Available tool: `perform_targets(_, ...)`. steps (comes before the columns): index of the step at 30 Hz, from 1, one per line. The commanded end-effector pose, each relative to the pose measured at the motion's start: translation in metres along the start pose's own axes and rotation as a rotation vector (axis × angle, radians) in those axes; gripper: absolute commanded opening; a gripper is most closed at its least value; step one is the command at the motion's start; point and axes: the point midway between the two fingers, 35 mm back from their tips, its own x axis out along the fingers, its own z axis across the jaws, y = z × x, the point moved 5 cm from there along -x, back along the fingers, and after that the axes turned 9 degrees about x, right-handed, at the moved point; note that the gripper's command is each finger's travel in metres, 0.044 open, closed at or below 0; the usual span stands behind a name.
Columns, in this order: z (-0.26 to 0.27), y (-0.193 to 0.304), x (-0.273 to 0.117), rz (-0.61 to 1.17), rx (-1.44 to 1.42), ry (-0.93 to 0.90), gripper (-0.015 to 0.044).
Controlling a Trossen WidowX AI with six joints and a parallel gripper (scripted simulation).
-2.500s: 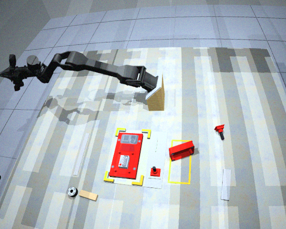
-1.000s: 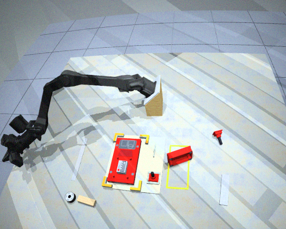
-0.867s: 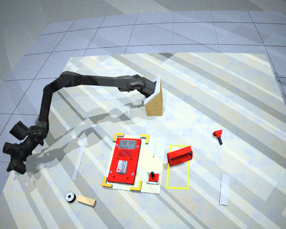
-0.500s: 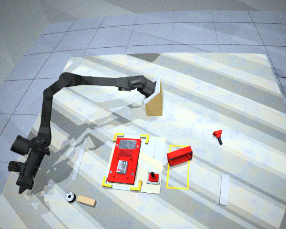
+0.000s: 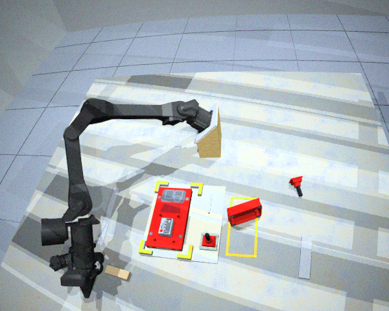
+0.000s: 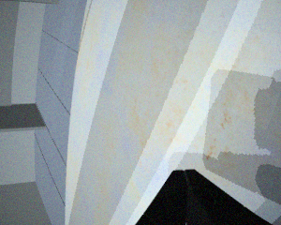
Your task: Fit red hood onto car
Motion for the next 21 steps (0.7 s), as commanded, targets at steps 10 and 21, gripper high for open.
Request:
perform_targets(10, 0.023, 0.166, -0.018, 0.339, 0.186, 0.246, 0.0)
perform_targets(21, 0.014, 0.308, -0.093, 0.486, 0.188, 0.595, 0.0)
